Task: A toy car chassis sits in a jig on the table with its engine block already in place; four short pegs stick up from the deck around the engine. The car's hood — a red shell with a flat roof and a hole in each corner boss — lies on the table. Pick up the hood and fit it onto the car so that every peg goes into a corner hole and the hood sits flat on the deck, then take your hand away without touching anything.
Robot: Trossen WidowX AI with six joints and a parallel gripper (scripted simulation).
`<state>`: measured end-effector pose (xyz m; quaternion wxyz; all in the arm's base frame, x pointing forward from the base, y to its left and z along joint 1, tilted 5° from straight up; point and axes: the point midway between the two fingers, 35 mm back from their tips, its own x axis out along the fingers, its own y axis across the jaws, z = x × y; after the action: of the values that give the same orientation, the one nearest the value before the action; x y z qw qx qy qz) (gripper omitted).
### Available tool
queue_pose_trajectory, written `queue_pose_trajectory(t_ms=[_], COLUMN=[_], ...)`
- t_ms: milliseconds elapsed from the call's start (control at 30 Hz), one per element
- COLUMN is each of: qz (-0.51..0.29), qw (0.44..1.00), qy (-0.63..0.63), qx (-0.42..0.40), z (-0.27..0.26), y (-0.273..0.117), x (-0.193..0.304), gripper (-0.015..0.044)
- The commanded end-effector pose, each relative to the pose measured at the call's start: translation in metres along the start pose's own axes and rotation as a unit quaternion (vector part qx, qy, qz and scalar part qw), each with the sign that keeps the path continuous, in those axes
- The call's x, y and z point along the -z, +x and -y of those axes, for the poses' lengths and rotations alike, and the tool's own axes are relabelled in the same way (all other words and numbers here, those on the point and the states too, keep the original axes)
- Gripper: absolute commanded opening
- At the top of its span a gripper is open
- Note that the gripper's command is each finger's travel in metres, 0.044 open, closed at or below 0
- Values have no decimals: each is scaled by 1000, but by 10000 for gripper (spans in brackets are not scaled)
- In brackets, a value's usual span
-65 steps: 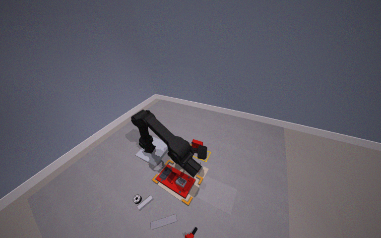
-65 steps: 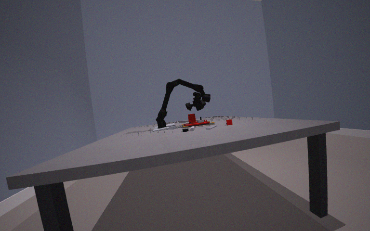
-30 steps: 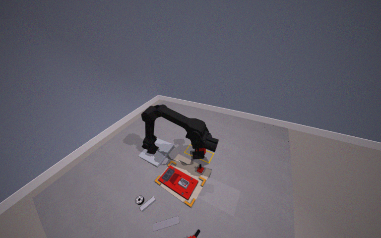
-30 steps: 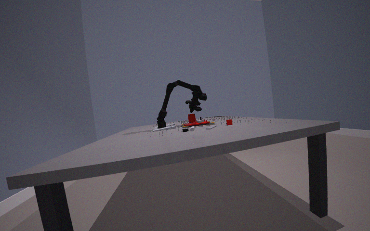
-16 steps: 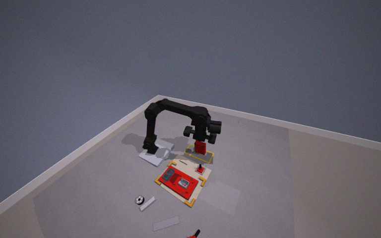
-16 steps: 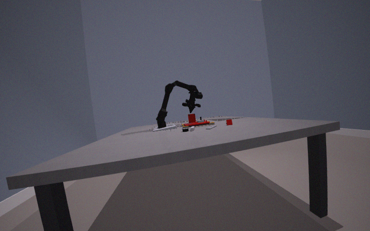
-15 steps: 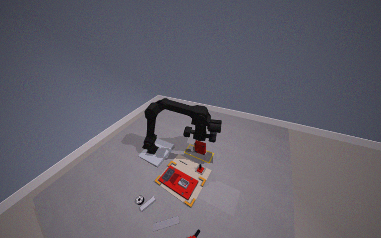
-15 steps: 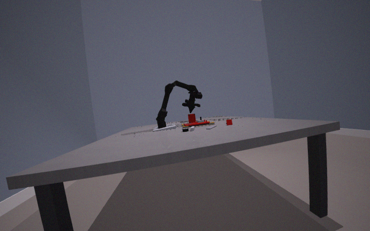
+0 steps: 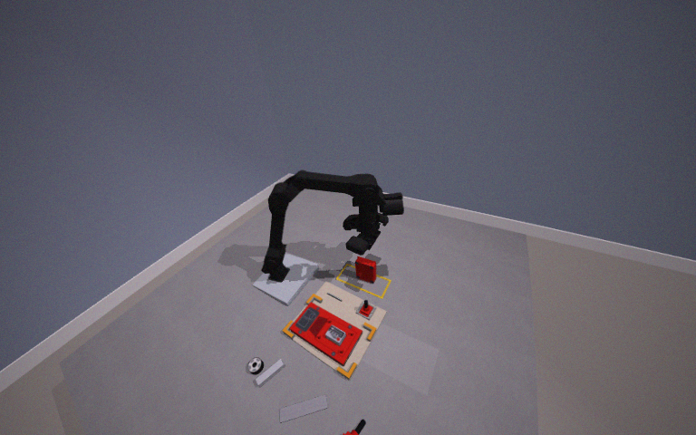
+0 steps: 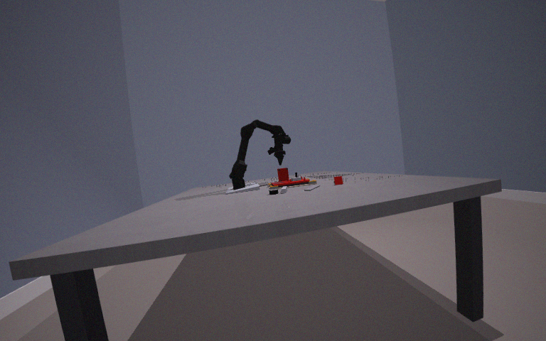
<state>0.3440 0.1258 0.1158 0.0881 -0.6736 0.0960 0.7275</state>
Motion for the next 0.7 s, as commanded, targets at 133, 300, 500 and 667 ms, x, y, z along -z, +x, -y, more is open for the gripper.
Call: queue_pose_trajectory(t_ms=[133,300,500,667], qz=[-17,-17,-17,-17], qw=[998,998,998,998], qy=[-63,-63,-63,-63], qx=[-6,-6,-6,-6], z=[5,5,5,4], y=[-5,4,26,40], x=[1,2,3,3], gripper=[0,0,0,0])
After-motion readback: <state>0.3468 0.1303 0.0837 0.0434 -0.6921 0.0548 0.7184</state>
